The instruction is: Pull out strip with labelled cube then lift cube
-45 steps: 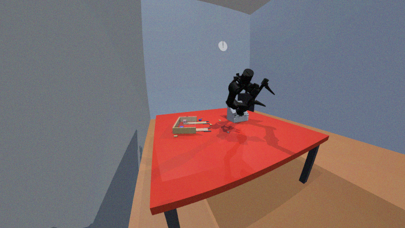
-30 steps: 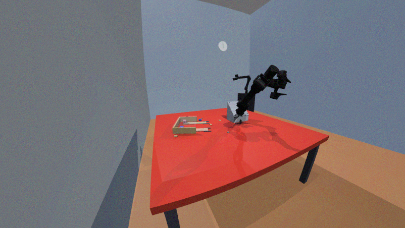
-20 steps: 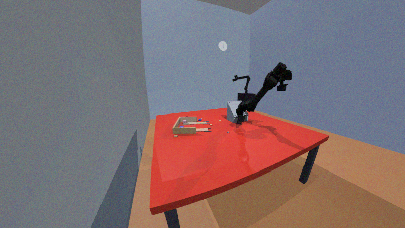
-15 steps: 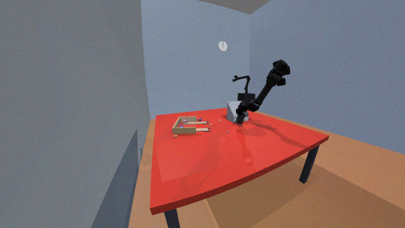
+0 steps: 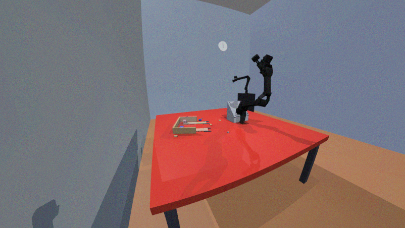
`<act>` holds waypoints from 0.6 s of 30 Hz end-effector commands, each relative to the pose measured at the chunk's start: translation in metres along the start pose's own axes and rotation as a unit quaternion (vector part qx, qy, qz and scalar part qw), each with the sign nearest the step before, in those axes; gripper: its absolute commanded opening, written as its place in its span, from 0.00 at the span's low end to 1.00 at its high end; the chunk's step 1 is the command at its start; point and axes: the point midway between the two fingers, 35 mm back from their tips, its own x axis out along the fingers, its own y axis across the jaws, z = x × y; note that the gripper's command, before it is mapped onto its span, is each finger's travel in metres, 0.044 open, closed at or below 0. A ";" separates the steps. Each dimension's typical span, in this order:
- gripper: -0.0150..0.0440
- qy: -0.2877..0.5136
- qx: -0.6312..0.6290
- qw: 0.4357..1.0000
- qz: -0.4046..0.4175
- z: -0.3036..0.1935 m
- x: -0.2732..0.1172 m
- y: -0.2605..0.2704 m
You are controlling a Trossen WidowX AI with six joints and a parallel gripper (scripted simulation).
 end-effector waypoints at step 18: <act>0.93 0.257 -0.132 0.901 0.323 -0.230 0.026 0.149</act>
